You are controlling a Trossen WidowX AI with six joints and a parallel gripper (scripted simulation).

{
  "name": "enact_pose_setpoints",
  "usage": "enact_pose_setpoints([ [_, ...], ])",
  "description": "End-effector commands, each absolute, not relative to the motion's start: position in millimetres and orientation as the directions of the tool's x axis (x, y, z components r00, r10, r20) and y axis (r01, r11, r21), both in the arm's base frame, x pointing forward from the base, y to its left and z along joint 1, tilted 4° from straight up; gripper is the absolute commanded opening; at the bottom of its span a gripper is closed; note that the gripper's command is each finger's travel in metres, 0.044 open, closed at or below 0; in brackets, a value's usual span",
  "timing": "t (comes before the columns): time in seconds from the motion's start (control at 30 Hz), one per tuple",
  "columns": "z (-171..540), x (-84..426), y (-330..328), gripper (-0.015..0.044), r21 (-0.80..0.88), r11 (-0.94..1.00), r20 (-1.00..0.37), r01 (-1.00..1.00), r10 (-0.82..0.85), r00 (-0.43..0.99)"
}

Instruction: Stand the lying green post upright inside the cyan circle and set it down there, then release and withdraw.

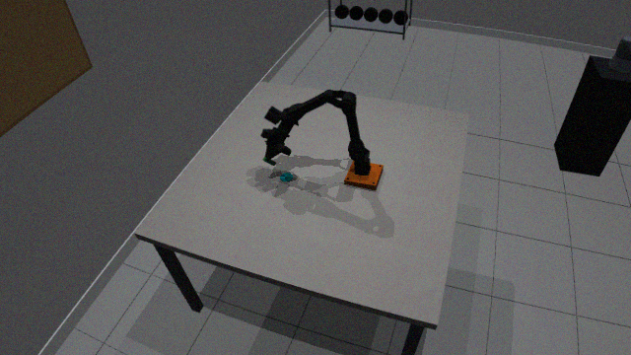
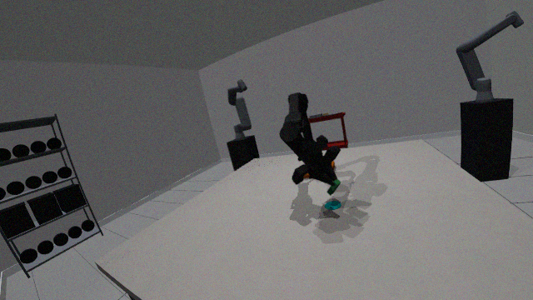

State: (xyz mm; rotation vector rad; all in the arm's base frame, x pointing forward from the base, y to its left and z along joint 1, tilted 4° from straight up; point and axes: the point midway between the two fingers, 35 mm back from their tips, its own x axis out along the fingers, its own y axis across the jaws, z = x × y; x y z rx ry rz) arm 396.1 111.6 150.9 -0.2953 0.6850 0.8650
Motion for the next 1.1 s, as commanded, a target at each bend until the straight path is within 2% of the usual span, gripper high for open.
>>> enact_pose_setpoints([
  [0.0, 150.0, 395.3, 111.2, 0.0023, 0.041, 0.625, -0.642, -0.780, 0.614, 0.458],
  [1.07, 154.9, 391.2, 102.1, 0.0023, 0.046, 0.601, -0.477, -0.798, 0.715, 0.511],
])
